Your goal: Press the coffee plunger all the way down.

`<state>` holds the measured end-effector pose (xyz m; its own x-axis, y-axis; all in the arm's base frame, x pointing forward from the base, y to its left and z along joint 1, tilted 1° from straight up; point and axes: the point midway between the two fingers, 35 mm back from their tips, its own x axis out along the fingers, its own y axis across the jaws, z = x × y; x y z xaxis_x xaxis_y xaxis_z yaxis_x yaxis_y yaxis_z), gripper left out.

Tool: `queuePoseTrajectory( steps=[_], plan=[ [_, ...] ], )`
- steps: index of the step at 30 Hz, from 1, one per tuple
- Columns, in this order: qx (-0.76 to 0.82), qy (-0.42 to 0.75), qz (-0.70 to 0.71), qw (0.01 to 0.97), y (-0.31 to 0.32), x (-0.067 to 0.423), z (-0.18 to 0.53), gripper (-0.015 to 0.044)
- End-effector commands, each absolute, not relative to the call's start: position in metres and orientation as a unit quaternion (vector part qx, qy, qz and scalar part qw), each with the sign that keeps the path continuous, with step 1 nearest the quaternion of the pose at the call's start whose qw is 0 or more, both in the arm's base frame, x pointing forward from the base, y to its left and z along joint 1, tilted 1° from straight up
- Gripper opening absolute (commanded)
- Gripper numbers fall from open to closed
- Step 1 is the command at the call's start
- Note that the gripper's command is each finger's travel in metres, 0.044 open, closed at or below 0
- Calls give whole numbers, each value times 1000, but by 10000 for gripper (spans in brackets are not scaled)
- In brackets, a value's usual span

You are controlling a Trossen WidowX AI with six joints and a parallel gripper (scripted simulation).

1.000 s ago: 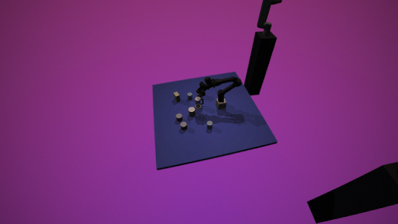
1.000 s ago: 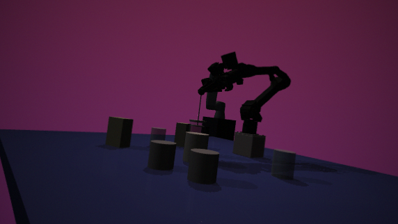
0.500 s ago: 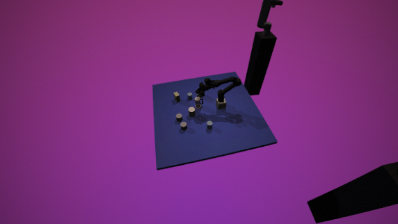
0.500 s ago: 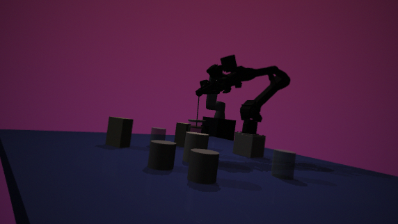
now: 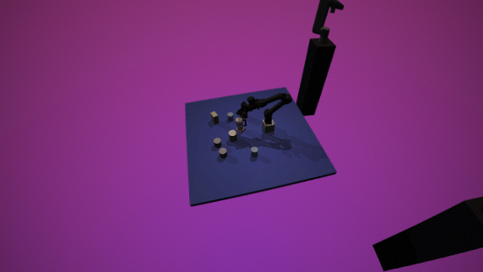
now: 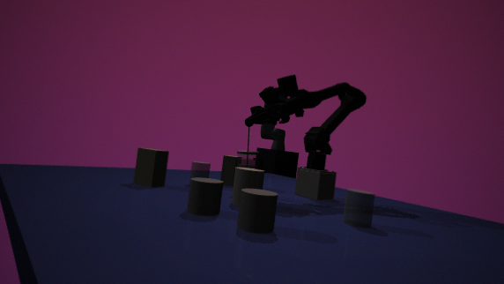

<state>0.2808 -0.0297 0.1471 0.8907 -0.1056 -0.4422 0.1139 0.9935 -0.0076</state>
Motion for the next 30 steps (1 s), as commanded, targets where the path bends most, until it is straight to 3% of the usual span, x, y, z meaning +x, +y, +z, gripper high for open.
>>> queuePoseTrajectory(
  steps=[1,30],
  plan=[
    [9,257,-54,965,-29,277,120,115],
    [9,257,-54,965,-32,294,81,115]
  ],
)
